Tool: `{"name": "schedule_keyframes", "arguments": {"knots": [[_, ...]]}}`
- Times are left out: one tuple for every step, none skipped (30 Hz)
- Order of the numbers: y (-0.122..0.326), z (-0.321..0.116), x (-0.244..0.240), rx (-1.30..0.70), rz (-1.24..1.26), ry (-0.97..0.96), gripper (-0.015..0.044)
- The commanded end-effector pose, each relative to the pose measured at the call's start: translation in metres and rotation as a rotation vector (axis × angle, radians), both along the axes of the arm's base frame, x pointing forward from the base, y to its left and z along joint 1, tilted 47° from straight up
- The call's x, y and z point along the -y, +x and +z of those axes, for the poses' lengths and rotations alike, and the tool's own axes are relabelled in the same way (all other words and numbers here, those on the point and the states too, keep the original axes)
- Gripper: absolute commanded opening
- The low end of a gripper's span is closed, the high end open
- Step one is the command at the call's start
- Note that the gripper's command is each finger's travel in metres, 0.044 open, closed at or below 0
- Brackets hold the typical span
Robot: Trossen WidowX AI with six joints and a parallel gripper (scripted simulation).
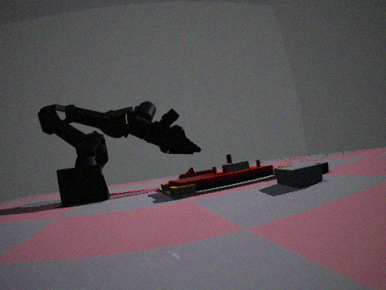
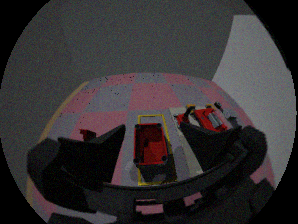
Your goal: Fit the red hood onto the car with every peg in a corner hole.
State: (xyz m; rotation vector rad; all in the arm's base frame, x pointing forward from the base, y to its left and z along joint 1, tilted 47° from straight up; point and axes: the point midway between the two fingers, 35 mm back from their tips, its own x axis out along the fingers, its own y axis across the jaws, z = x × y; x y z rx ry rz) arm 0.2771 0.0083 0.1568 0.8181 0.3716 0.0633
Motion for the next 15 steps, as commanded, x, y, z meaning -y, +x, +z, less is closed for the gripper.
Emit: {"name": "schedule_keyframes", "arguments": {"knots": [[0.0013, -0.0024, -0.0018, -0.002, -0.005, 0.003, 0.044], [0.0016, -0.0028, -0.0022, -0.001, -0.005, 0.003, 0.044], [0.0018, -0.0032, -0.0027, -0.001, -0.005, 0.003, 0.044], [0.002, -0.0036, -0.0032, -0.001, -0.005, 0.003, 0.044], [0.0022, -0.004, -0.0037, -0.001, -0.005, 0.003, 0.044], [0.0024, -0.0044, -0.0042, -0.001, -0.005, 0.003, 0.044], [0.0027, -0.0048, -0.0046, -0.001, -0.005, 0.003, 0.044], [0.0029, -0.0053, -0.0051, -0.001, -0.005, 0.003, 0.044], [0.0031, -0.0057, -0.0056, -0.001, -0.005, 0.003, 0.044], [0.0033, -0.0061, -0.0061, -0.001, -0.005, 0.003, 0.044], [0.0035, -0.0065, -0.0066, -0.001, -0.005, 0.003, 0.044], [0.0037, -0.0069, -0.0071, -0.001, -0.005, 0.003, 0.044], [0.0038, -0.0073, -0.0076, -0.001, -0.005, 0.003, 0.044], [0.004, -0.0077, -0.0081, 0.0, -0.005, 0.003, 0.044], [0.0042, -0.0081, -0.0086, 0.0, -0.005, 0.002, 0.044]]}}
